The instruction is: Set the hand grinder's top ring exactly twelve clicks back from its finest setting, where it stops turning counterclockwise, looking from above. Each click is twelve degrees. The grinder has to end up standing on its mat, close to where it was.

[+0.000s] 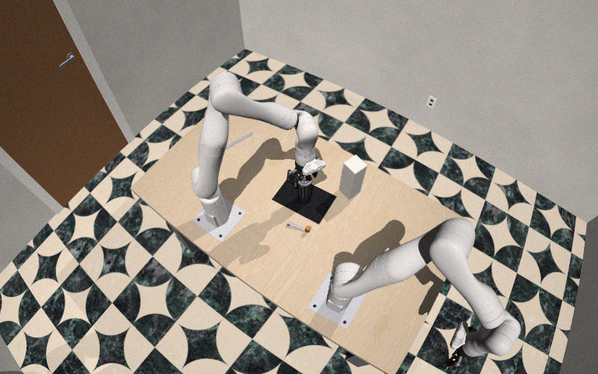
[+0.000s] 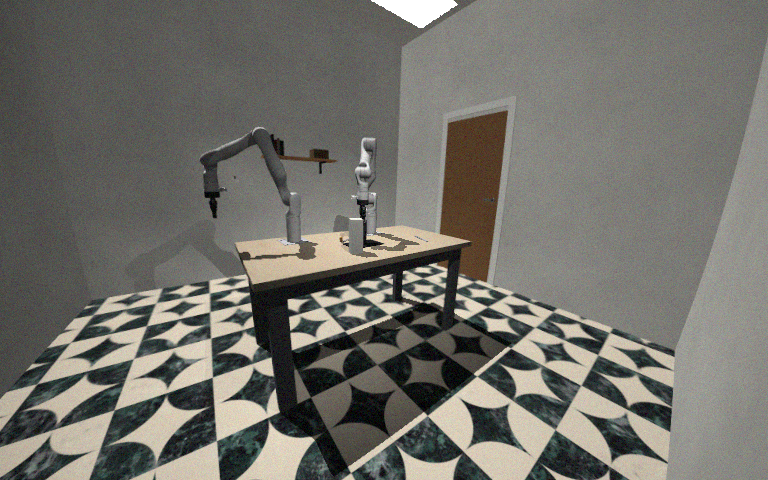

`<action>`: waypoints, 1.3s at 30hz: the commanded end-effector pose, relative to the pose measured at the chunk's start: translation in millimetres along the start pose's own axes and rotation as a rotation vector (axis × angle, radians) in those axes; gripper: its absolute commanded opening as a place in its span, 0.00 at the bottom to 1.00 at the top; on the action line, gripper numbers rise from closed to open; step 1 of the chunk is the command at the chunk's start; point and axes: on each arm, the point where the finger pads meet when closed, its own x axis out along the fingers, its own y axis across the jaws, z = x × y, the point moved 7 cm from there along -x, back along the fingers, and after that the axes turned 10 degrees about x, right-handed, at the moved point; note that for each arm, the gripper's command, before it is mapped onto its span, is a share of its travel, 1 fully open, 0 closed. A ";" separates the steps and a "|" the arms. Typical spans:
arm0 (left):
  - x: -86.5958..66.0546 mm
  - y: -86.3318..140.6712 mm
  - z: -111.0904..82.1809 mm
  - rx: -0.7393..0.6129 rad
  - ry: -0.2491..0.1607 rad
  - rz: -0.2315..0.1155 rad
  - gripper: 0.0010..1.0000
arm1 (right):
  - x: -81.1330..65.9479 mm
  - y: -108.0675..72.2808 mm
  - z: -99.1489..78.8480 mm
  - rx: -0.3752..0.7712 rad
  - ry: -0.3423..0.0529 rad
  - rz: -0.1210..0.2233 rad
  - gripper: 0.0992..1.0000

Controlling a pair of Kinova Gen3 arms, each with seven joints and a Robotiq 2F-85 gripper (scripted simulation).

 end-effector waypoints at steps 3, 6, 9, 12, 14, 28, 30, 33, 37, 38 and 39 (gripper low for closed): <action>-0.7 -0.4 0.0 0.000 0.000 -0.002 1.00 | -0.6 0.0 0.2 0.000 -0.002 0.000 1.00; -0.7 -0.4 0.0 0.000 0.000 -0.002 1.00 | -0.6 0.0 0.2 0.000 -0.002 0.000 1.00; -0.7 -0.4 0.0 0.000 0.000 -0.002 1.00 | -0.6 0.0 0.2 0.000 -0.002 0.000 1.00; -0.7 -0.4 0.0 0.000 0.000 -0.002 1.00 | -0.6 0.0 0.2 0.000 -0.002 0.000 1.00; -0.7 -0.4 0.0 0.000 0.000 -0.002 1.00 | -0.6 0.0 0.2 0.000 -0.002 0.000 1.00; -0.7 -0.4 0.0 0.000 0.000 -0.002 1.00 | -0.6 0.0 0.2 0.000 -0.002 0.000 1.00; -0.7 -0.4 0.0 0.000 0.000 -0.002 1.00 | -0.6 0.0 0.2 0.000 -0.002 0.000 1.00; -0.7 -0.4 0.0 0.000 0.000 -0.002 0.66 | -0.6 0.0 0.2 0.000 -0.002 0.000 1.00; -0.7 -0.4 0.0 0.000 0.000 -0.002 0.66 | -0.6 0.0 0.2 0.000 -0.002 0.000 1.00; -0.7 -0.4 0.0 0.000 0.000 -0.002 0.66 | -0.6 0.0 0.2 0.000 -0.002 0.000 1.00; -0.7 -0.4 0.0 0.000 0.000 -0.002 0.66 | -0.6 0.0 0.2 0.000 -0.002 0.000 1.00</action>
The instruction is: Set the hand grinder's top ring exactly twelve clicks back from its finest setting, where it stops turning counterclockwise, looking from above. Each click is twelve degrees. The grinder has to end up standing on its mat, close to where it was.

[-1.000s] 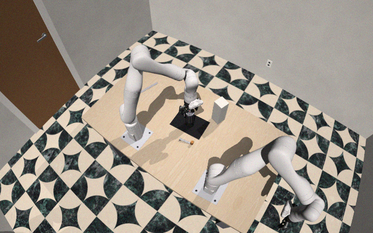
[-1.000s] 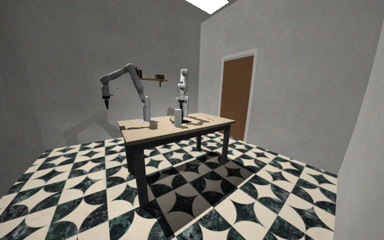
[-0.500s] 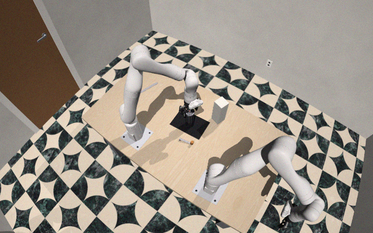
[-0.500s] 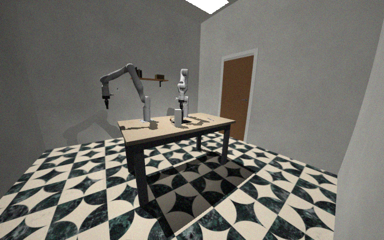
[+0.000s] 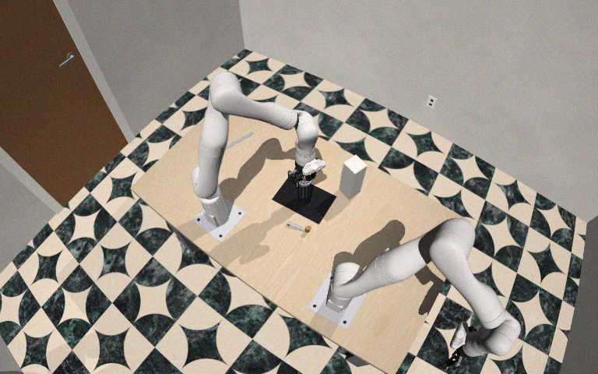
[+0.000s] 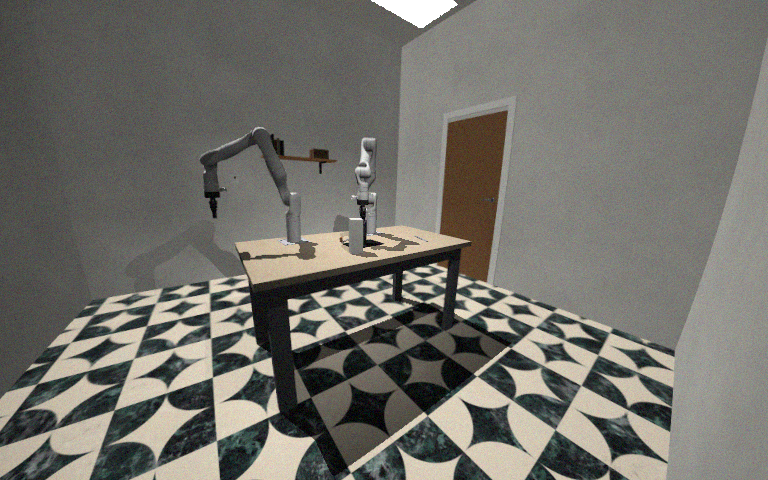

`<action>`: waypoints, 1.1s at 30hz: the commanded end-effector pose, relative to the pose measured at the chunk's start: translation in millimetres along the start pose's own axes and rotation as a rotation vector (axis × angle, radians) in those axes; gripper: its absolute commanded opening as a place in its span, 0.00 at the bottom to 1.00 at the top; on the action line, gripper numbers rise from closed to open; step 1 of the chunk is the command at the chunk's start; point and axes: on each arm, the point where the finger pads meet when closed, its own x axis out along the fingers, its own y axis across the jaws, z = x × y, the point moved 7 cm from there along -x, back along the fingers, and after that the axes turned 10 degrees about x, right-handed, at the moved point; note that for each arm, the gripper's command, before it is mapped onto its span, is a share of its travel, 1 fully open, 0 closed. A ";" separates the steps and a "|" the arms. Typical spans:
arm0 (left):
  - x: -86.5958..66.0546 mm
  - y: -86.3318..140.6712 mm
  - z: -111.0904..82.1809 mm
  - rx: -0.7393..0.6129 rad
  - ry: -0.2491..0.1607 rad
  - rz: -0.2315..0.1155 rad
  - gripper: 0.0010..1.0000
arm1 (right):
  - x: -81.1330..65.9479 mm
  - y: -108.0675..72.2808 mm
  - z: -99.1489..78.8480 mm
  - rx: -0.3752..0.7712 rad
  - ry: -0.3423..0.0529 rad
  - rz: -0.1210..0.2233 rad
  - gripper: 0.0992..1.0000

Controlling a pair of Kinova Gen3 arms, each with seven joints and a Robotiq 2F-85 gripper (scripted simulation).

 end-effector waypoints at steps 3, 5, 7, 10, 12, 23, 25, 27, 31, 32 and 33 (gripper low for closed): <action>-0.7 -0.4 0.0 0.000 0.000 -0.002 0.66 | -0.6 0.0 0.2 0.000 -0.002 0.000 1.00; -0.7 -0.4 0.0 0.000 0.000 -0.002 0.66 | -0.6 0.0 0.2 0.000 -0.002 0.000 1.00; -0.7 -0.4 0.0 0.000 0.000 -0.002 0.66 | -0.6 0.0 0.2 0.000 -0.002 0.000 1.00; -0.7 -0.4 0.0 0.000 0.000 -0.002 0.66 | -0.6 0.0 0.2 0.000 -0.002 0.000 1.00; -0.7 -0.4 0.0 0.000 0.000 -0.002 0.66 | -0.6 0.0 0.2 0.000 -0.002 0.000 1.00; -0.7 -0.4 0.0 0.000 0.000 -0.002 0.66 | -0.6 0.0 0.2 0.000 -0.002 0.000 1.00; -0.7 -0.4 0.0 0.000 0.000 -0.002 0.66 | -0.6 0.0 0.2 0.000 -0.002 0.000 1.00; -0.7 -0.4 0.0 0.000 0.000 -0.002 0.66 | -0.6 0.0 0.2 0.000 -0.002 0.000 1.00; -0.4 -0.4 0.0 0.024 0.000 -0.002 0.66 | -0.6 0.0 0.2 0.000 -0.002 0.000 1.00; -0.3 -0.4 0.0 0.038 0.000 -0.002 0.66 | -0.6 0.0 0.2 0.000 -0.002 0.000 1.00; -0.1 -0.4 0.0 0.055 0.000 -0.002 0.66 | -0.6 0.0 0.2 0.000 -0.002 0.000 1.00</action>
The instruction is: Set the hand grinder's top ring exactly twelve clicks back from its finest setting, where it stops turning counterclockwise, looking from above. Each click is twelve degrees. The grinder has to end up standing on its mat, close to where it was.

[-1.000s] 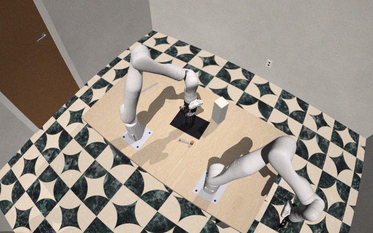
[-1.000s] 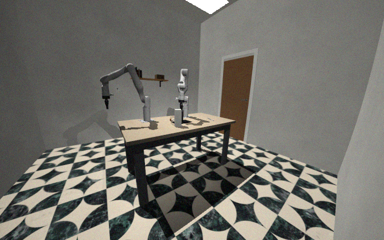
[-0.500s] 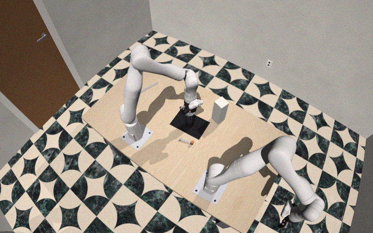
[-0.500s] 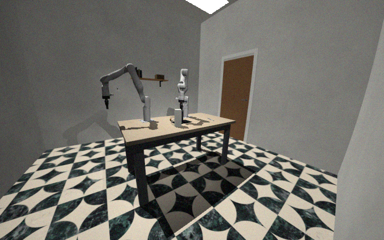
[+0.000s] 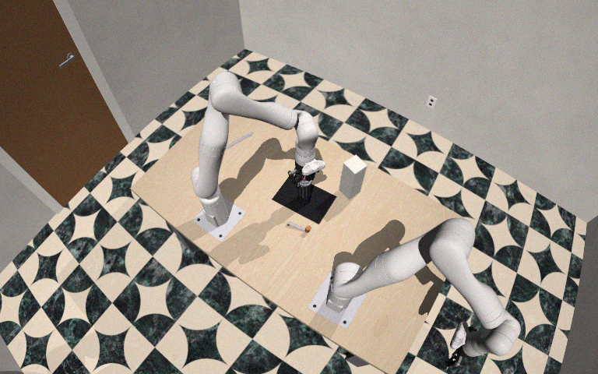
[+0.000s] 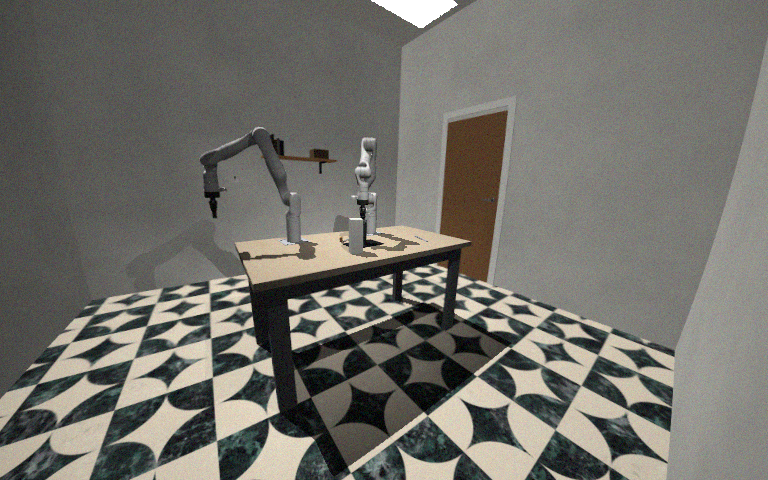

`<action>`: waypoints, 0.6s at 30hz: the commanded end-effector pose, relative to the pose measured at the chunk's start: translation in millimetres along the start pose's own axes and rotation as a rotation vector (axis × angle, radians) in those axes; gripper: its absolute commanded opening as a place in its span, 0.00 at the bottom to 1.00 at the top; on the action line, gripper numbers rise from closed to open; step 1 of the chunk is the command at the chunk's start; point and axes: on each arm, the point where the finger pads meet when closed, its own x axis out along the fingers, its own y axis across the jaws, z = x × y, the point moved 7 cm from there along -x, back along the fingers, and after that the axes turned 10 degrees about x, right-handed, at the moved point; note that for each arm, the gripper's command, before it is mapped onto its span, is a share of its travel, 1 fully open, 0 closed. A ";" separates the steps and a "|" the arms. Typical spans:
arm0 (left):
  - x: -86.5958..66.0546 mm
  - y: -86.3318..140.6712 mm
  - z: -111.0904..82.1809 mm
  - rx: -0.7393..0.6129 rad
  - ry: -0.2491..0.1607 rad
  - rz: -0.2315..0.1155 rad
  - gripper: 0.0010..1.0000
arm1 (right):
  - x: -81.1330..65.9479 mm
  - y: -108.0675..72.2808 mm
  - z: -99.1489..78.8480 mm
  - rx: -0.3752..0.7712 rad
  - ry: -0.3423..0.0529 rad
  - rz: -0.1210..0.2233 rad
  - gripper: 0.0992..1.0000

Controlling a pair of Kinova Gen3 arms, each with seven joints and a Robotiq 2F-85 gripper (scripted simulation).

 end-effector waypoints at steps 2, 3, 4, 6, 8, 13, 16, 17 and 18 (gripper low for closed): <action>0.2 -0.3 0.1 0.068 0.000 -0.002 0.66 | -0.6 0.0 0.2 0.000 -0.002 0.000 1.00; 0.2 -0.3 0.1 0.088 0.000 -0.002 0.66 | -0.6 0.0 0.2 0.000 -0.002 0.000 1.00; 0.2 -0.3 0.1 0.108 0.000 -0.002 0.66 | -0.6 0.0 0.2 0.000 -0.002 0.000 1.00; 0.2 -0.3 0.1 0.127 0.000 -0.002 0.66 | -0.6 0.0 0.2 0.000 -0.002 0.000 1.00; 0.2 -0.2 0.1 0.144 0.000 -0.001 0.66 | -0.6 0.0 0.2 0.000 -0.002 0.000 1.00; 0.2 -0.2 0.1 0.183 0.000 -0.001 0.66 | -0.6 0.0 0.2 0.000 -0.002 0.000 1.00; 0.2 -0.2 0.1 0.183 0.000 -0.001 0.66 | -0.6 0.0 0.2 0.000 -0.002 0.000 1.00; 0.2 -0.2 0.1 0.183 0.000 -0.001 0.66 | -0.6 0.0 0.2 0.000 -0.002 0.000 1.00; 0.2 -0.2 0.1 0.183 0.000 -0.001 0.66 | -0.6 0.0 0.2 0.000 -0.002 0.000 1.00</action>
